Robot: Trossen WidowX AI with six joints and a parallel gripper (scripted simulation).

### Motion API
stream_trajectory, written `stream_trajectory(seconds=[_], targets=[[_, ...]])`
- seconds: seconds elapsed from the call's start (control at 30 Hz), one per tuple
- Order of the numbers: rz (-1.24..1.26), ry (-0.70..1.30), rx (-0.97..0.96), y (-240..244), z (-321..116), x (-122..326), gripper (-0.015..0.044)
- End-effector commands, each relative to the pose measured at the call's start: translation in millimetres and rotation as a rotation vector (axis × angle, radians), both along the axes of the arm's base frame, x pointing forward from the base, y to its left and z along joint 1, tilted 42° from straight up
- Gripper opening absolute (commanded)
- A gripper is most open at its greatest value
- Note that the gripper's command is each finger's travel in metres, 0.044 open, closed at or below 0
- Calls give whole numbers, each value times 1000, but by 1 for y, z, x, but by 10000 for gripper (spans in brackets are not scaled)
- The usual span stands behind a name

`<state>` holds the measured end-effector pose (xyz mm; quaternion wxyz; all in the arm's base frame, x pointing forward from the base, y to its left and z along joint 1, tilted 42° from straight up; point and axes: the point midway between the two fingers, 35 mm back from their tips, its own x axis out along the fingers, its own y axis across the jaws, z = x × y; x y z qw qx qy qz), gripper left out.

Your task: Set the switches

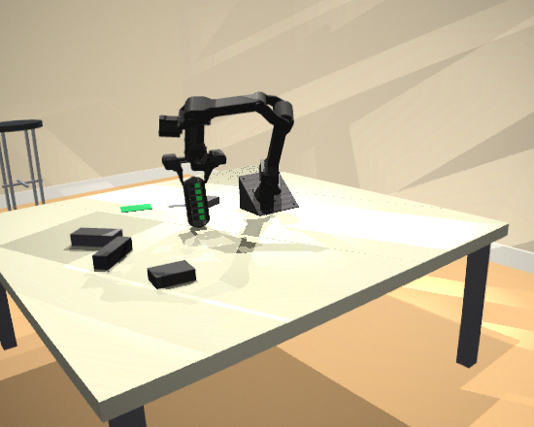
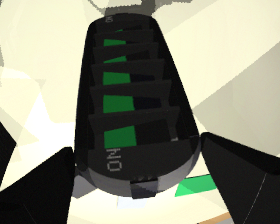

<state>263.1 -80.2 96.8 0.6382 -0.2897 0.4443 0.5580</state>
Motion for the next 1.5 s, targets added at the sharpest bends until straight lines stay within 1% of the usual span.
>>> stream_trajectory(seconds=[0.0,1.47], targets=[[2,-7,18,6,5,2,336],[-11,-28,116,30,27,10,338]])
